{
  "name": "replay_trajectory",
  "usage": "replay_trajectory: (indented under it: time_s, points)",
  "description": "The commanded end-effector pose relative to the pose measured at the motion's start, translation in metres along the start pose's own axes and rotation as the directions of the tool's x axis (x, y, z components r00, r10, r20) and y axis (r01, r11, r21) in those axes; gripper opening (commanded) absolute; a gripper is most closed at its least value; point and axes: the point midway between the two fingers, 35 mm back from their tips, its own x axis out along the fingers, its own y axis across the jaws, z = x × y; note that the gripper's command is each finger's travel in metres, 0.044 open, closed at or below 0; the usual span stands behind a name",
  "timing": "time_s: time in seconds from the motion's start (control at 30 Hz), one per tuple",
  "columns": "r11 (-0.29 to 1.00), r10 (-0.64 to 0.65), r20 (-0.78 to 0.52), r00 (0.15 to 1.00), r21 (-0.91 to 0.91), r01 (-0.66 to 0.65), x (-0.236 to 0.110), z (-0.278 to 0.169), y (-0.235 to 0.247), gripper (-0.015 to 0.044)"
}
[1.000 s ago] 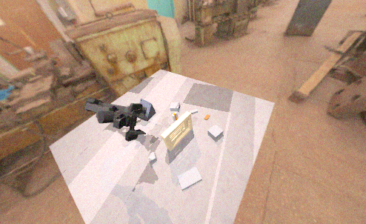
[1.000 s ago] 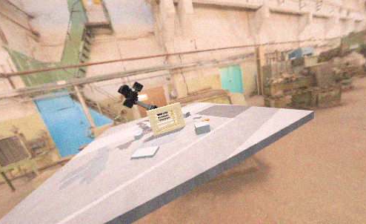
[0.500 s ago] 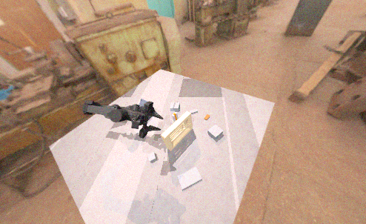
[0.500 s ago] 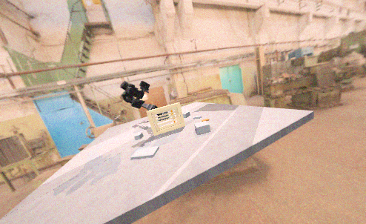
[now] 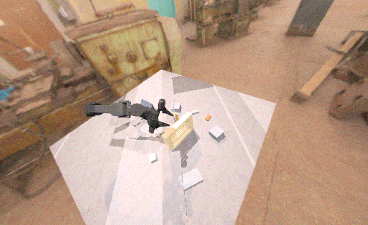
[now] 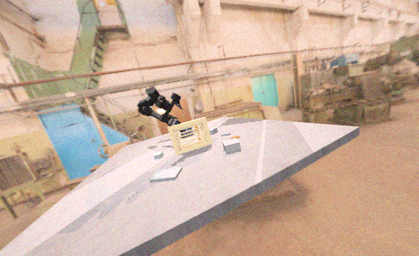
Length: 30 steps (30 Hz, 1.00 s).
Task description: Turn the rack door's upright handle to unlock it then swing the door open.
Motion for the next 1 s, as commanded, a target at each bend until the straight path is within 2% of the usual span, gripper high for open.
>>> replay_trajectory:
  time_s: [0.0, 0.5, 0.97]
  points:
    - [0.997, -0.071, -0.095, 0.993, -0.009, 0.07, 0.012, -0.015, 0.006, 0.029]
    - [0.949, -0.313, -0.295, 0.903, -0.125, 0.288, 0.032, -0.056, 0.019, 0.029]
    - [0.829, -0.554, -0.341, 0.759, -0.31, 0.466, 0.038, -0.085, 0.029, 0.029]
